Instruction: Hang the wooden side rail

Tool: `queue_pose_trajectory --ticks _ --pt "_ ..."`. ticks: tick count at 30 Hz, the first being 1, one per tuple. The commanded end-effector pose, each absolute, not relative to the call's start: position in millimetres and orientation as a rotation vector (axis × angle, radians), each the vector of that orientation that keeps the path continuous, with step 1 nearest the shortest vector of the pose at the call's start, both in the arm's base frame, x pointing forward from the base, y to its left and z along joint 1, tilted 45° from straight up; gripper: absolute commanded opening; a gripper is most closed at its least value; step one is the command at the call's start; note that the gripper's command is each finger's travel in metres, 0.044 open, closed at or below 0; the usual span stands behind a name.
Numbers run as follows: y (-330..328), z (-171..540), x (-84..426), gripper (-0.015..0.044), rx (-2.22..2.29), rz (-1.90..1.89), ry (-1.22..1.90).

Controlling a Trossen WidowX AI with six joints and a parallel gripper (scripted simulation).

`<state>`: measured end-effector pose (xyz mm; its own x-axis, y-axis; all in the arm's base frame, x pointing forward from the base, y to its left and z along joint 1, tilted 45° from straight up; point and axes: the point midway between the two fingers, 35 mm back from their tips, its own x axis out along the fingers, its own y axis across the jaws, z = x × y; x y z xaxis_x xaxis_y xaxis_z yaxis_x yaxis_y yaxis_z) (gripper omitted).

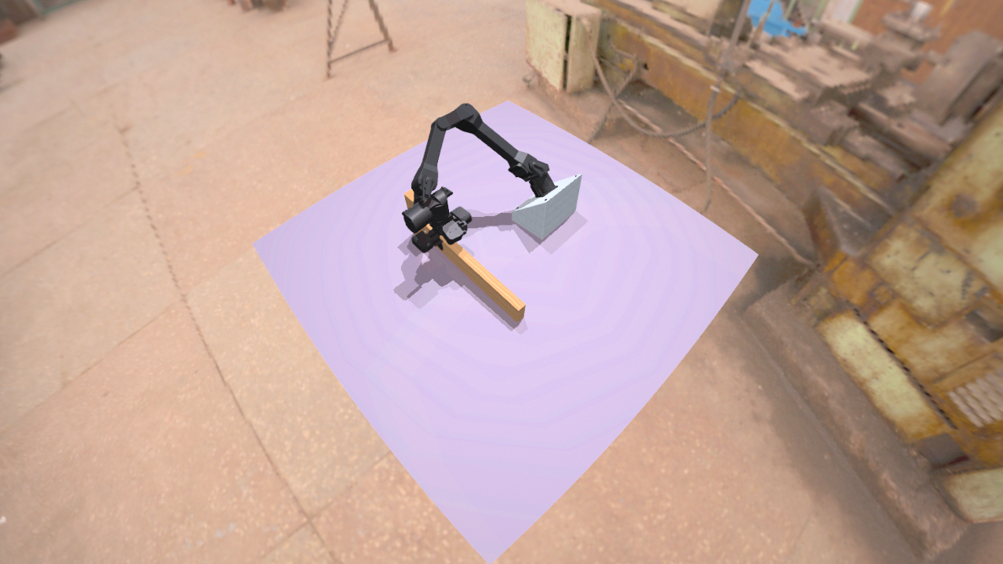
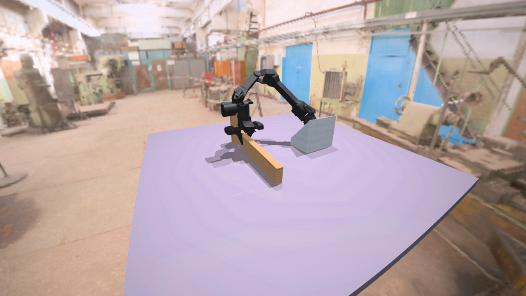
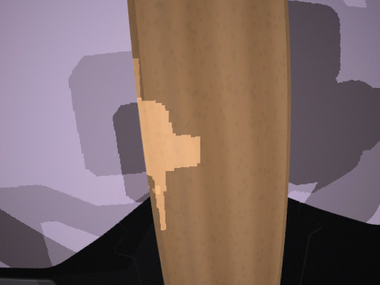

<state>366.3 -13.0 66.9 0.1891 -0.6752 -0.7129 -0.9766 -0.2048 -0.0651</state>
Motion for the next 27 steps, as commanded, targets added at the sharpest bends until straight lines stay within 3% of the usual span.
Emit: queue_pose_trajectory --ticks 1,27 --pt "-12.9 71.0 367.5 0.0 -1.958 0.753 1.534" --pt "-14.7 73.1 368.1 0.0 -1.958 0.753 1.534"
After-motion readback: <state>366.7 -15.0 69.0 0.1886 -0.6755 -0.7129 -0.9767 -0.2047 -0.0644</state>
